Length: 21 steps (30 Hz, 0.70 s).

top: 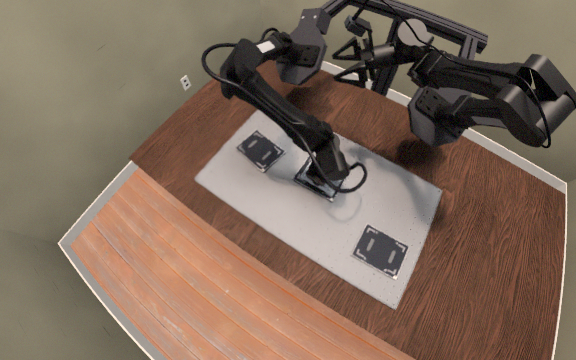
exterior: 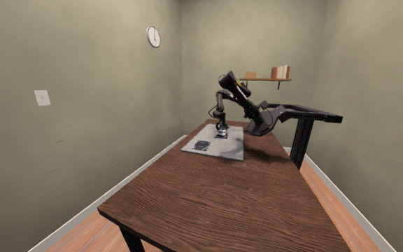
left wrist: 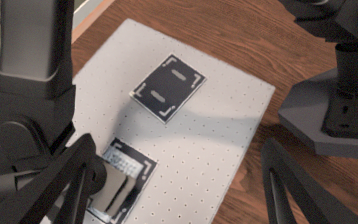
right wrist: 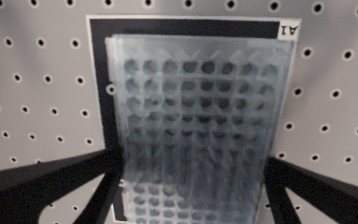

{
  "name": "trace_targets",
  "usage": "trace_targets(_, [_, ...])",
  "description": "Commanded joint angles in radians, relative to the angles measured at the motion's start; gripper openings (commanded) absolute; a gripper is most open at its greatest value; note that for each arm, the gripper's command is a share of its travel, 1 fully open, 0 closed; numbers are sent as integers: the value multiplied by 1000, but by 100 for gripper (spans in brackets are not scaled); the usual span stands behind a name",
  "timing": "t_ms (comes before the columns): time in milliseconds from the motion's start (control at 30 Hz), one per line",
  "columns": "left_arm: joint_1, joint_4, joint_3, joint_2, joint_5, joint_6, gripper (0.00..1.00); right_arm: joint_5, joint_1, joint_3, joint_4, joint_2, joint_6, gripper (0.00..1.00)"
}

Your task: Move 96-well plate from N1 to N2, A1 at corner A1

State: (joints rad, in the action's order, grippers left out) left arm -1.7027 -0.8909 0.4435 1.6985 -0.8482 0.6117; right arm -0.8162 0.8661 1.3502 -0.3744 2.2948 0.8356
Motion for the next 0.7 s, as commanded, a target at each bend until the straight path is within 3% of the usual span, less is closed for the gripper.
trace_targets(0, [-14, -18, -1, 1, 2, 1, 100, -8, 22, -28, 6, -26, -12, 78])
trace_targets(667, [-14, -18, -1, 1, 2, 1, 100, -1, 1, -30, 34, -20, 15, 78])
